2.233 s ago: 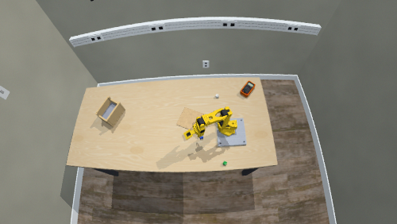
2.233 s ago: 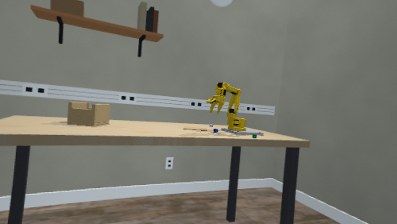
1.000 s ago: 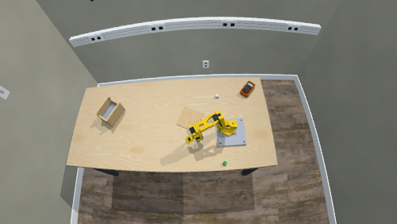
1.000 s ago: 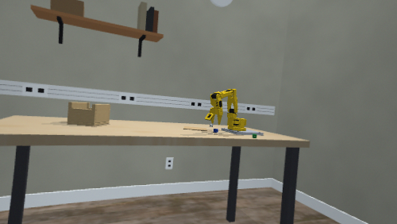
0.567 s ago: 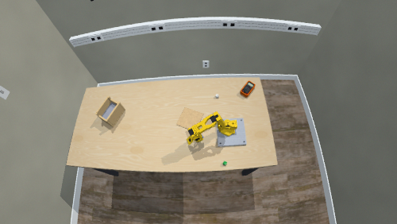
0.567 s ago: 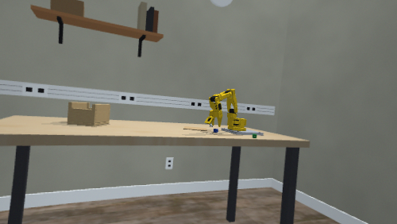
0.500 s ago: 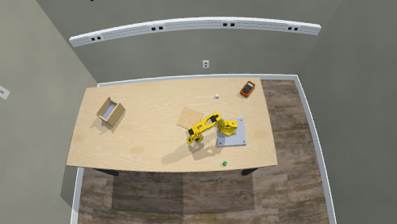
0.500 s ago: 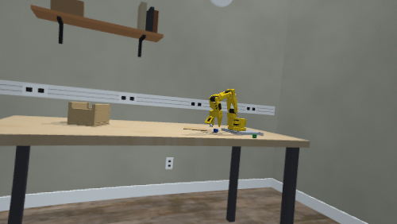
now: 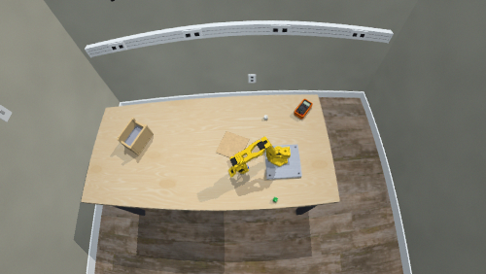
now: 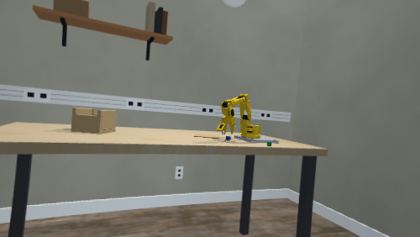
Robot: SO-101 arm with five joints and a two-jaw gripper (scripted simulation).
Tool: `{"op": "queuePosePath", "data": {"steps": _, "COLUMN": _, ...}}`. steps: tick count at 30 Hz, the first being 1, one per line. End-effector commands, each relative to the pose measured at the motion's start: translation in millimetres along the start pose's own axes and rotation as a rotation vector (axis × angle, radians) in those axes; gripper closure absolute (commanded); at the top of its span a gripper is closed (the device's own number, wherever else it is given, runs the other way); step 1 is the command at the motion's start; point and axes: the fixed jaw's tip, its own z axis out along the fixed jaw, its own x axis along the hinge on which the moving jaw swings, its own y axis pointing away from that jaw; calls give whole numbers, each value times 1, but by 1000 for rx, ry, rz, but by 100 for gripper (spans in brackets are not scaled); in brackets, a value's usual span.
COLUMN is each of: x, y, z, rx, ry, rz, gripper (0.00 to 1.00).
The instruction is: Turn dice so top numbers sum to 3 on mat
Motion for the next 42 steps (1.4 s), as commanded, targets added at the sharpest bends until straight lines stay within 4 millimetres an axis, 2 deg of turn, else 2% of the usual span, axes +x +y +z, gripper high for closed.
{"op": "queuePosePath", "data": {"steps": 1, "x": 0, "y": 1, "z": 1, "rx": 2, "ry": 10, "rz": 4, "gripper": 72}}
{"op": "queuePosePath", "data": {"steps": 27, "x": -9, "y": 2, "z": 22, "rx": 2, "ry": 10, "rz": 4, "gripper": 72}}
{"op": "queuePosePath", "data": {"steps": 42, "x": -11, "y": 2, "z": 28, "rx": 2, "ry": 10, "rz": 4, "gripper": 72}}
